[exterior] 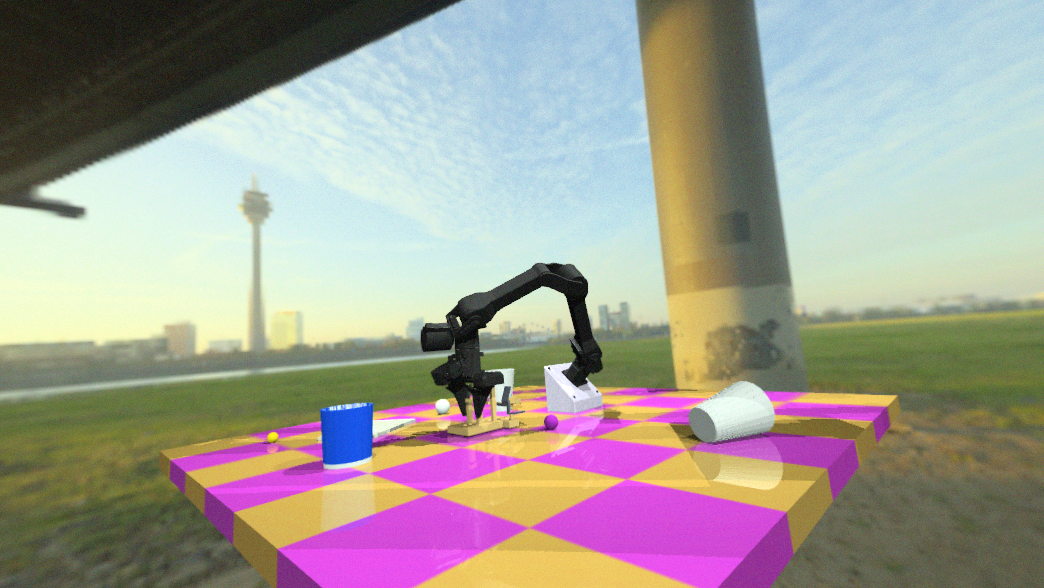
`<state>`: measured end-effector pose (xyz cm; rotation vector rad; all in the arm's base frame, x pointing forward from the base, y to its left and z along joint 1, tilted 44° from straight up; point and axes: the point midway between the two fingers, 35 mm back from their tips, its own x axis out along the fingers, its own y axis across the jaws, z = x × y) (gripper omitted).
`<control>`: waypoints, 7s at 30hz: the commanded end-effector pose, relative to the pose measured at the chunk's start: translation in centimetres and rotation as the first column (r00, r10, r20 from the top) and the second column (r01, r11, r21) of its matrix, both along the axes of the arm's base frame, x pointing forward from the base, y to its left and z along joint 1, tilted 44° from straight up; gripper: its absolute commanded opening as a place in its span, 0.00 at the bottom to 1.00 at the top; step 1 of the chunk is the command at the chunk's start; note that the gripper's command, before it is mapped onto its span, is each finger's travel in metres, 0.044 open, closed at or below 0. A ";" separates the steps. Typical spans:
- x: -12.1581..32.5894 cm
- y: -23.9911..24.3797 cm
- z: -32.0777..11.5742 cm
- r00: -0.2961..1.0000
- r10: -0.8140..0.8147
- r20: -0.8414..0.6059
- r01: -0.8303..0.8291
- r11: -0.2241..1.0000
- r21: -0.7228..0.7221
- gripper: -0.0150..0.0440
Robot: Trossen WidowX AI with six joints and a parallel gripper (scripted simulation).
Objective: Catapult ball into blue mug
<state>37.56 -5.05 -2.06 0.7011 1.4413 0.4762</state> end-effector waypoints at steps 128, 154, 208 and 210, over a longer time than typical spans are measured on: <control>-10.1 2.9 13.6 0.995 0.059 -0.077 -0.060 0.998 -0.009 0.25; -12.9 -2.1 4.2 0.940 0.235 -0.249 -0.224 0.972 0.074 0.25; -4.8 -11.0 8.4 0.995 -0.100 0.005 0.099 0.981 -0.169 1.00; -2.8 -11.9 8.6 0.988 -0.147 0.053 0.154 0.972 -0.177 1.00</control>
